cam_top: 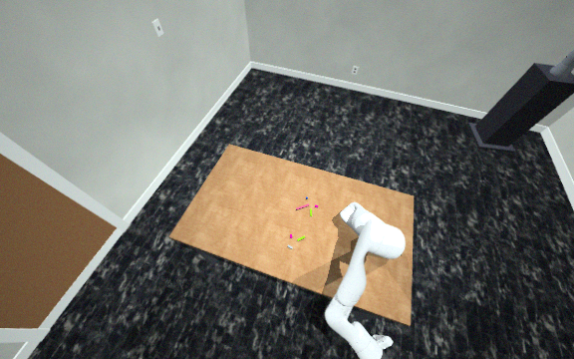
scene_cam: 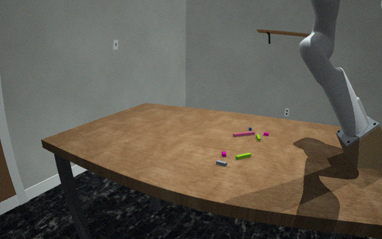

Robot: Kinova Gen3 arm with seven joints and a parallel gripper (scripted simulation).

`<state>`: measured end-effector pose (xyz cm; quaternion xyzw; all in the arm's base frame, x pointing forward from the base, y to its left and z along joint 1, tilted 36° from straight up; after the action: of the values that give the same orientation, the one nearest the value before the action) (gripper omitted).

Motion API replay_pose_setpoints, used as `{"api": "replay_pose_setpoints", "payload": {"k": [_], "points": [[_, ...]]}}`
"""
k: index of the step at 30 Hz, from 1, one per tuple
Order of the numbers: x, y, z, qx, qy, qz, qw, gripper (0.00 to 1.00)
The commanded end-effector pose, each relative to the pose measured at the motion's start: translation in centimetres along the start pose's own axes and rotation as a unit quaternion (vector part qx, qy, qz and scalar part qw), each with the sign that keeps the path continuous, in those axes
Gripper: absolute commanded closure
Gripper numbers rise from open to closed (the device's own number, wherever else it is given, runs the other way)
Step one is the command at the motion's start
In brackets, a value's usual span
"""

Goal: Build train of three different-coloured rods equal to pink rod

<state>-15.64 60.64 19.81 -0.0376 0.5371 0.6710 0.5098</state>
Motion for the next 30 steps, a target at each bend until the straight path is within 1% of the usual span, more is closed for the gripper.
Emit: {"api": "replay_pose_setpoints", "payload": {"k": [1,4,6,9,13,17,21,23,24,25,26,30], "points": [[-1.6,-0.2,2.9,0.001,-0.037,-0.003,0.999,0.0],[-3.7,-0.9,6.6,0.001,-0.087,-0.012,0.996,0.0],[-3.7,-0.9,6.6,0.001,-0.087,-0.012,0.996,0.0],[-6.6,-1.9,10.8,0.002,-0.145,-0.024,0.989,0.0],[-10.4,-3.2,15.2,0.006,-0.21,-0.039,0.977,0.0],[-14.8,-4.6,19.3,0.012,-0.274,-0.056,0.96,0.0],[-19.7,-6.1,22.8,0.021,-0.336,-0.073,0.939,0.0],[-19.7,-6.1,22.8,0.021,-0.336,-0.073,0.939,0.0],[-21.9,-6.8,24.1,0.025,-0.36,-0.081,0.929,0.0],[-23.5,-7.3,24.9,0.029,-0.378,-0.086,0.921,0.0],[-24.5,-7.6,25.4,0.031,-0.389,-0.09,0.916,0.0],[-30.0,-9.4,27.7,0.044,-0.444,-0.109,0.888,0.0]]}}
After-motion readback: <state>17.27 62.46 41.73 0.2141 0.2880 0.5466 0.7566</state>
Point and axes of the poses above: the point where the finger pads meet when closed, its own x axis out along the fingers, its own y axis across the jaws, z = x × y, the point moved 1 cm from there along -x, back along the fingers, and after that the axes turned 5 degrees about x, right-handed, at the moved point
